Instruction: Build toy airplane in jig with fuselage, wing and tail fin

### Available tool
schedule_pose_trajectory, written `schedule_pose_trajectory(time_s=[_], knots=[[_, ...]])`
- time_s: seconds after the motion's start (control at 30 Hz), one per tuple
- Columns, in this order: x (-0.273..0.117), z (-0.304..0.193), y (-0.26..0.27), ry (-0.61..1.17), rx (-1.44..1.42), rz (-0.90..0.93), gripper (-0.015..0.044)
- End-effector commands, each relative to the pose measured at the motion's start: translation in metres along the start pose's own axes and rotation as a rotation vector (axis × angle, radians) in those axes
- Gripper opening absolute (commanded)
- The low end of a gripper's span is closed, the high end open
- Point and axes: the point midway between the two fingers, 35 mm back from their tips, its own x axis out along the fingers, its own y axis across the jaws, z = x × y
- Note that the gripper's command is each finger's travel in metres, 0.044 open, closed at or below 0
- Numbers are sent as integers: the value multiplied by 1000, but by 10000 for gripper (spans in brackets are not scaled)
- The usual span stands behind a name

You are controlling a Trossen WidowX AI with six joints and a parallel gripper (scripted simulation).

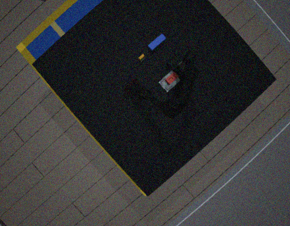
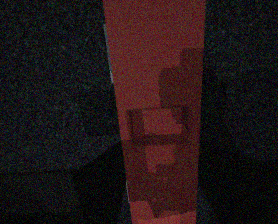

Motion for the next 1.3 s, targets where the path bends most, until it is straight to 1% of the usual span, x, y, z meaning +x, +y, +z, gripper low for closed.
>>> schedule_pose_trajectory(time_s=[0.0,0.27,1.03,1.2,1.27], knots=[[0,0,0,-2,-5,-3,196],[1,0,0,-2,-5,-3,196],[38,0,-1,-2,-4,-4,196],[40,0,-1,-2,-4,-4,196],[38,1,-2,-2,4,-1,182]])
